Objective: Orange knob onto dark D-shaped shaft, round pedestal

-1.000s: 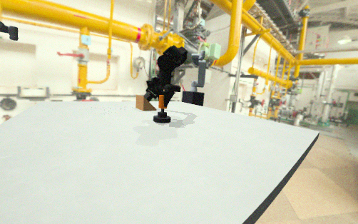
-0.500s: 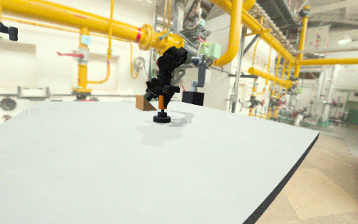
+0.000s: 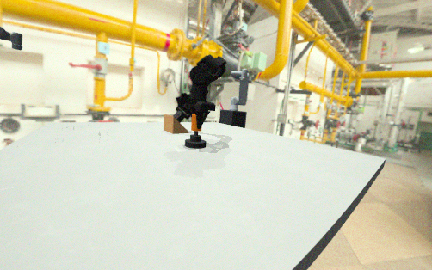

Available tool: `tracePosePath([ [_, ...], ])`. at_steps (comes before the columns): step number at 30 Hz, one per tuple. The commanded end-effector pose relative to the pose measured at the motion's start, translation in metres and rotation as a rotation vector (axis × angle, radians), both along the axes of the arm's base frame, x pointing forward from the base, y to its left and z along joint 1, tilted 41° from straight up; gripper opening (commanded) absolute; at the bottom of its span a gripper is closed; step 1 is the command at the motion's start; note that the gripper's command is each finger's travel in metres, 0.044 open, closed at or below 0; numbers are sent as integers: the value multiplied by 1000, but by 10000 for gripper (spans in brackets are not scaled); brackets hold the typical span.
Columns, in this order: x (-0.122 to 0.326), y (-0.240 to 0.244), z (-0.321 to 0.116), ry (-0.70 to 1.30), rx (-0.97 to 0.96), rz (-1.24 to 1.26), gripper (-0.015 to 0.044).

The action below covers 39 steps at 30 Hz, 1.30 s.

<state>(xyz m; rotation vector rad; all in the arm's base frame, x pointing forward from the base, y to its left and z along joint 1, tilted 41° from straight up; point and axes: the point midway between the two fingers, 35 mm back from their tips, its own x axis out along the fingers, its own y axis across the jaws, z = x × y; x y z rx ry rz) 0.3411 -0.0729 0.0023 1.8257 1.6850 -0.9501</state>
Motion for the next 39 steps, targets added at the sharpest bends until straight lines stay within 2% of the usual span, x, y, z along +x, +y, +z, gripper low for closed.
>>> tracePosePath([
  [1,0,0,-1,61,-1,-71,0],
  [28,-1,-1,1,61,-1,-71,0],
  [35,0,-1,0,191,-1,-221,0],
  [39,-1,1,-2,198,0,-229,0],
])
